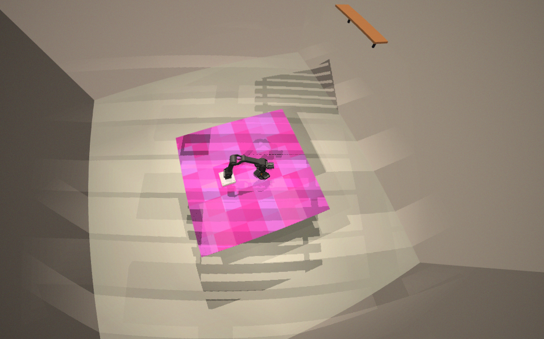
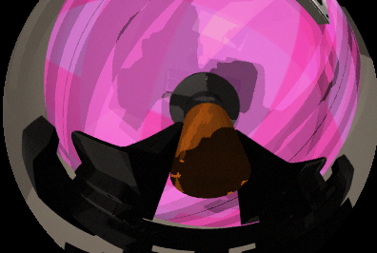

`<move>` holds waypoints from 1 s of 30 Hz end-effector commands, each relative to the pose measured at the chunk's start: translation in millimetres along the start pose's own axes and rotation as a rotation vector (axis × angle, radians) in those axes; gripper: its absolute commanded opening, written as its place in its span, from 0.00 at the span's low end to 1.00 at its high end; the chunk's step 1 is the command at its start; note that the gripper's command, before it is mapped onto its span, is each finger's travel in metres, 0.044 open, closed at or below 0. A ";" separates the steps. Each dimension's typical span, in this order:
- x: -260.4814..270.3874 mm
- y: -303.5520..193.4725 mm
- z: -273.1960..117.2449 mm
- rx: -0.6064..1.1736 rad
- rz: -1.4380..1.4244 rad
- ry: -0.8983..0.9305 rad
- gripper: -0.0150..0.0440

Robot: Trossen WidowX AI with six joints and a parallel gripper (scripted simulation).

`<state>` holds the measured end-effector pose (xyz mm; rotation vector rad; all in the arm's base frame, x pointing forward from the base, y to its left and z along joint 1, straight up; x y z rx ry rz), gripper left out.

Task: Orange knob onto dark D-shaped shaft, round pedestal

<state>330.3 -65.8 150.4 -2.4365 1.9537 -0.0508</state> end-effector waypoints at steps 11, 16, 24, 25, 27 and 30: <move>-0.2 -0.2 -5.7 0.000 0.006 0.001 0.25; -0.1 -0.5 -7.0 0.001 0.058 0.001 0.25; 1.5 -3.4 -4.6 0.001 0.058 0.001 0.25; 1.5 -3.4 -3.7 0.001 0.058 0.001 0.25; 1.5 -3.1 -2.4 0.001 0.058 0.001 0.25; 1.6 -3.4 -1.4 0.001 0.058 0.001 0.25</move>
Point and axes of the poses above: the point midway between the two fingers, 35 mm back from their tips, its own z axis out along the fingers, its own x axis across the jaws, y = z × x, the point moved 8 cm from there along -z, back along the fingers, and after that the axes turned 7 degrees about z, right-handed, at the moved point
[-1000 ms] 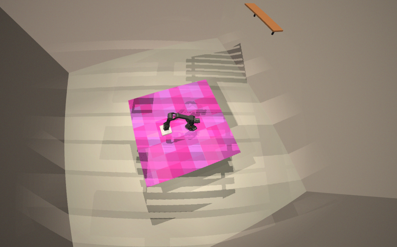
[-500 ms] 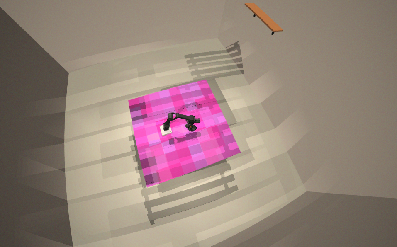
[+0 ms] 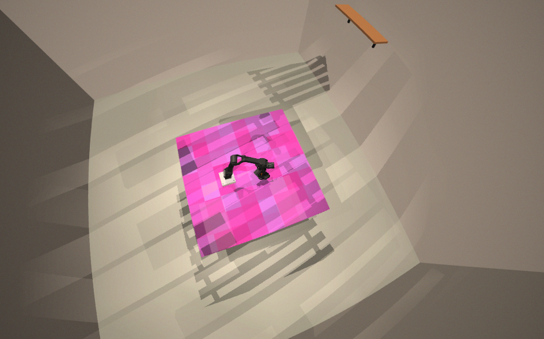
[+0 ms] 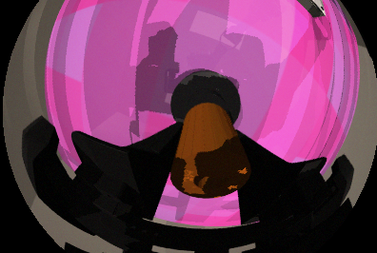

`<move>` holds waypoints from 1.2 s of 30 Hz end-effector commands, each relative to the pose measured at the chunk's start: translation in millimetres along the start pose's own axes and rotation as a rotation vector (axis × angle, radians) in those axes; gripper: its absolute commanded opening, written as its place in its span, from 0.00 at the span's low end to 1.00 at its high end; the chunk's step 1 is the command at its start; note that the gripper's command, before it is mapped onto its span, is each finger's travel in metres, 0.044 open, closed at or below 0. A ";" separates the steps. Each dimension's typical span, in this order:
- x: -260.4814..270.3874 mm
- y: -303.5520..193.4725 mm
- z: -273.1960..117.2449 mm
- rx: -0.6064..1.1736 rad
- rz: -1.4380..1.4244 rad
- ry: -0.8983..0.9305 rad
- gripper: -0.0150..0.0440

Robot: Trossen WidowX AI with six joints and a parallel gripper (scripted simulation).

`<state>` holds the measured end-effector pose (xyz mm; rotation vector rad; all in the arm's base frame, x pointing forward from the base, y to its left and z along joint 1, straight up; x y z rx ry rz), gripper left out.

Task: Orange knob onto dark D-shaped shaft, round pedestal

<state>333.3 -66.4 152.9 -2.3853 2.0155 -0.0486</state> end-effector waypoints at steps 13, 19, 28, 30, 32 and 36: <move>-0.5 1.8 2.2 0.002 0.007 0.001 0.25; -1.6 4.4 -2.3 0.001 0.007 0.001 0.25; -2.4 5.8 -4.5 0.001 0.059 0.001 0.25; -2.2 5.3 -4.0 0.001 0.059 0.001 0.25; -2.0 4.7 -3.3 0.001 0.059 0.001 0.25; -1.5 3.5 -2.2 0.001 0.059 0.001 0.25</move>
Point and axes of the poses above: the point midway between the two fingers, 35 mm back from their tips, its own z axis out along the fingers, its own x axis across the jaws, y = z × x, the point moved 8 cm from there along -z, back along the fingers, and after that the axes turned 7 degrees about z, right-handed, at the moved point
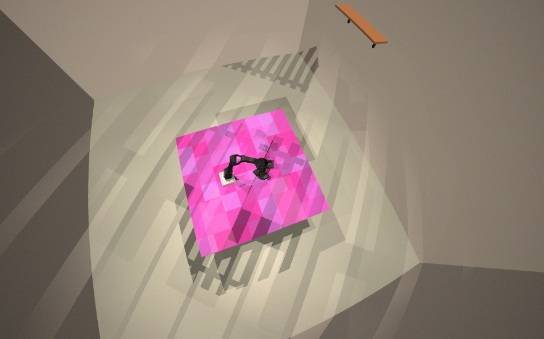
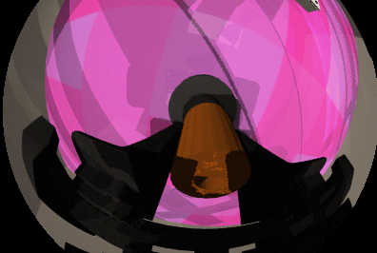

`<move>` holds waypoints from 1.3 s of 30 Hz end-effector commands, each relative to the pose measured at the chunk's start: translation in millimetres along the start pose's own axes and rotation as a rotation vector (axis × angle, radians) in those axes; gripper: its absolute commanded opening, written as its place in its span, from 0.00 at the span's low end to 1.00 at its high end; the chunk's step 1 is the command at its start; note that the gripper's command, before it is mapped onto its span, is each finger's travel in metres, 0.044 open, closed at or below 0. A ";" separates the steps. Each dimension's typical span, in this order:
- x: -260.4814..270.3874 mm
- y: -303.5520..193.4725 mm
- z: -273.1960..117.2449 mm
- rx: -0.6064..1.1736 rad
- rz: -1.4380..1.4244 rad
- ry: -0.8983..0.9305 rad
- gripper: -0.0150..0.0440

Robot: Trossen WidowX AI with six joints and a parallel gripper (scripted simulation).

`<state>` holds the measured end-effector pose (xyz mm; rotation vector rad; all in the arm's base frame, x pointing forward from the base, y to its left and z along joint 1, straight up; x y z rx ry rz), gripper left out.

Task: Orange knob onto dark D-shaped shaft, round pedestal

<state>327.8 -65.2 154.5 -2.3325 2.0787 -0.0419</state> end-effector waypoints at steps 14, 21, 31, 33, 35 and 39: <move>1.8 -5.1 3.6 0.006 0.006 0.002 0.25; 1.8 -5.1 3.6 0.006 0.006 0.002 0.25; 1.8 -5.1 3.6 0.006 0.006 0.002 0.25; 1.8 -5.1 3.6 0.006 0.006 0.002 0.25; 1.8 -5.1 3.6 0.006 0.006 0.002 0.25; 1.8 -5.1 3.6 0.006 0.006 0.002 0.25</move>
Point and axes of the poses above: the point midway between the two fingers, 35 mm back from their tips, its own z axis out along the fingers, its own x axis across the jaws, y = z × x, the point moved 8 cm from there along -z, back along the fingers, and after that the axes turned 7 degrees about z, right-handed, at the moved point
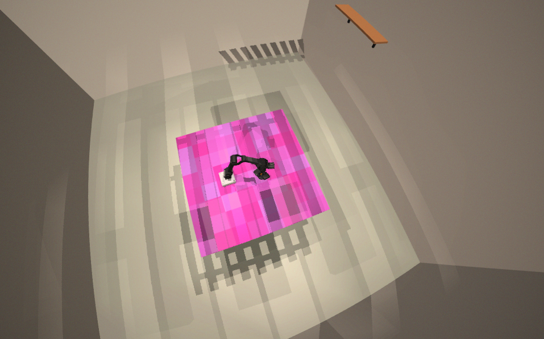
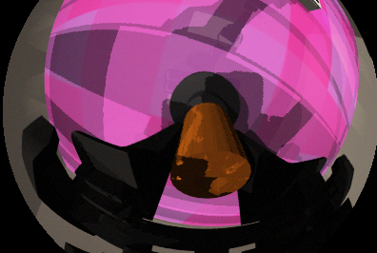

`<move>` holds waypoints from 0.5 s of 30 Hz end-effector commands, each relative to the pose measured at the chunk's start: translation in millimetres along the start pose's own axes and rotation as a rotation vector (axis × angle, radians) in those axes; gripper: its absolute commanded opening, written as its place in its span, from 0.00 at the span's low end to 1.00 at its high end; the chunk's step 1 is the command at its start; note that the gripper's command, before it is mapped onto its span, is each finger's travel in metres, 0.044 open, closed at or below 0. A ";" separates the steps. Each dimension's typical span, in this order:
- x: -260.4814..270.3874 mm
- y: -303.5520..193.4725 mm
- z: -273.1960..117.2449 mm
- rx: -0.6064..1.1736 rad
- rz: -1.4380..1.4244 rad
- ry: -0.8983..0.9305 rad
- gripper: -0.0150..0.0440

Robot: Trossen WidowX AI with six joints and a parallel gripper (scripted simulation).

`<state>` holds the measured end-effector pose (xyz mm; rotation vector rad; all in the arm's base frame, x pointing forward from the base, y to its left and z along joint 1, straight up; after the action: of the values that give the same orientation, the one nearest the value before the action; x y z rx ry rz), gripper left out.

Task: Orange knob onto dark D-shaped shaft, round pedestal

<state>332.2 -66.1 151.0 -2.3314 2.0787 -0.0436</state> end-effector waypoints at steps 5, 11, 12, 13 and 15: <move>0.4 -0.9 0.0 0.005 0.006 0.002 0.25; 0.4 -0.9 0.0 0.005 0.006 0.002 0.25; 0.4 -0.9 0.0 0.005 0.006 0.002 0.25; 0.4 -0.9 0.0 0.005 0.006 0.002 0.25; 0.4 -1.1 -2.8 0.005 0.006 0.002 0.25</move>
<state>332.3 -66.1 151.1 -2.3313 2.0788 -0.0436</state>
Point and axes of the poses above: the point midway between the two fingers, 35 mm back from their tips, its own z axis out along the fingers, its own x axis across the jaws, y = z × x, the point moved 8 cm from there along -z, back along the fingers, and after that the axes turned 7 degrees about z, right-handed, at the moved point
